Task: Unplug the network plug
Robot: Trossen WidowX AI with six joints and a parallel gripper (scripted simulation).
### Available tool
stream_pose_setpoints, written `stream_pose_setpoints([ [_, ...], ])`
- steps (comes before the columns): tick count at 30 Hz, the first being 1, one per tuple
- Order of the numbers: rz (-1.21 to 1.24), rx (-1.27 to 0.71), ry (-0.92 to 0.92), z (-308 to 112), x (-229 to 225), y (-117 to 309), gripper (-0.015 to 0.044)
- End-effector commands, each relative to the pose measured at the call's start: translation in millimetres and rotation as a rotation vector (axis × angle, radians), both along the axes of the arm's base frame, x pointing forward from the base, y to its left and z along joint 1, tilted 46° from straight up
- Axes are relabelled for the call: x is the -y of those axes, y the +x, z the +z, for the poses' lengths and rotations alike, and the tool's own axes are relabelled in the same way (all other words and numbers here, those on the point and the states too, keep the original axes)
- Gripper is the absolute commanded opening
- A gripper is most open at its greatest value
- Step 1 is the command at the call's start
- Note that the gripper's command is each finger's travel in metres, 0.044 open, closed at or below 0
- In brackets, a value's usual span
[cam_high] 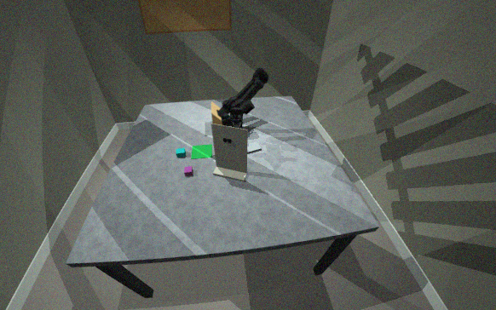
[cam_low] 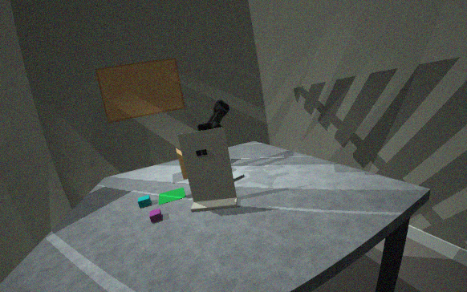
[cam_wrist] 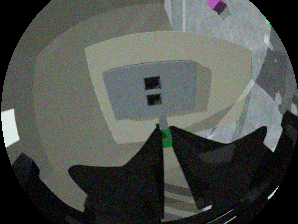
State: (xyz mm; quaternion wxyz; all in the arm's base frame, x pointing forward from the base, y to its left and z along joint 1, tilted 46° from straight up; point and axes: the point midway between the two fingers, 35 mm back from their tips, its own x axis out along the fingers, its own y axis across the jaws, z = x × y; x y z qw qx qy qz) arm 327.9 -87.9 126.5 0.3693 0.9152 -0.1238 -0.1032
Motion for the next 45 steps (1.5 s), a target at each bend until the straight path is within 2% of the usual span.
stream_pose_setpoints([
  [1,-0.004,-0.002,0.004,-0.2,-0.5,-2.3,0.0],
  [45,-0.004,-0.002,0.004,5.7,-8.7,-12.4,0.0],
])
